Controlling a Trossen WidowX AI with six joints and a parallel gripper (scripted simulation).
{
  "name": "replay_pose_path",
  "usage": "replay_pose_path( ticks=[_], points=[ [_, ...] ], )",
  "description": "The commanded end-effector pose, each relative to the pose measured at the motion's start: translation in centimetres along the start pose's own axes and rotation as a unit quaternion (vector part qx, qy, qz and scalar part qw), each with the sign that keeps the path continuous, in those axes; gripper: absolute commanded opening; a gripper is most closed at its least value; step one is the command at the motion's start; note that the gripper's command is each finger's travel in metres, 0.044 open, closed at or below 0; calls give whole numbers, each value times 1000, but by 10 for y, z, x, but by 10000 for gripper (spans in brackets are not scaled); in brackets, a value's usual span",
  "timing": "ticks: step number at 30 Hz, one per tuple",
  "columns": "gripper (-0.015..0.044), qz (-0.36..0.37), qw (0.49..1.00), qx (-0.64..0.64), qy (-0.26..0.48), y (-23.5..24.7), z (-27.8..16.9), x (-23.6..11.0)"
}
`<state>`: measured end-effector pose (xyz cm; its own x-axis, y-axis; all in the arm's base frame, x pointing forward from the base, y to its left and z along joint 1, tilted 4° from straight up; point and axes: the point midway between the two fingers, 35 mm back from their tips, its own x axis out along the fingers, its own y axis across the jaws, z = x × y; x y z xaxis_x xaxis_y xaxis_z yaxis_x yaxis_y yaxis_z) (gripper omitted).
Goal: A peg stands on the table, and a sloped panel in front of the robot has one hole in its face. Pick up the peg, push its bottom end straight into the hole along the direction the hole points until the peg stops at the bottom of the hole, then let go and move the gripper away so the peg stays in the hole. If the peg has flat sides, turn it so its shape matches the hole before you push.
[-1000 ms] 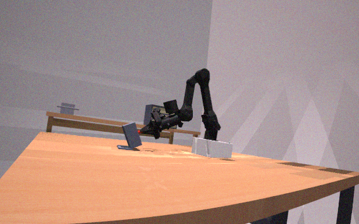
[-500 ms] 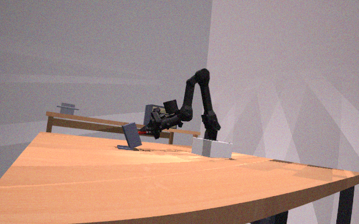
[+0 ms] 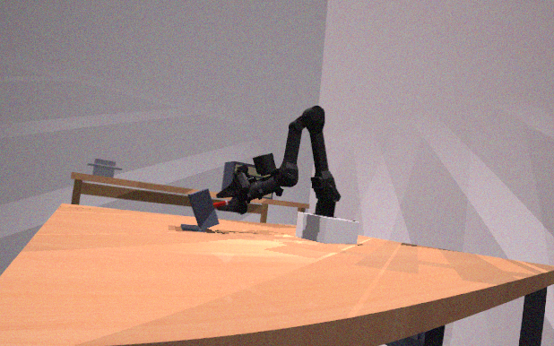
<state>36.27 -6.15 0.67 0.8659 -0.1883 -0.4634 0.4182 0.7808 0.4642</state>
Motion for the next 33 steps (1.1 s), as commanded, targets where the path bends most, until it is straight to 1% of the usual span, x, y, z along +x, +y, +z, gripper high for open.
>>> replay_pose_path(
  ticks=[1,33],
  points=[
    [440,-1,1000,0,0,0,0,-4],
    [440,0,1000,-1,0,4,6,-28]
  ],
)
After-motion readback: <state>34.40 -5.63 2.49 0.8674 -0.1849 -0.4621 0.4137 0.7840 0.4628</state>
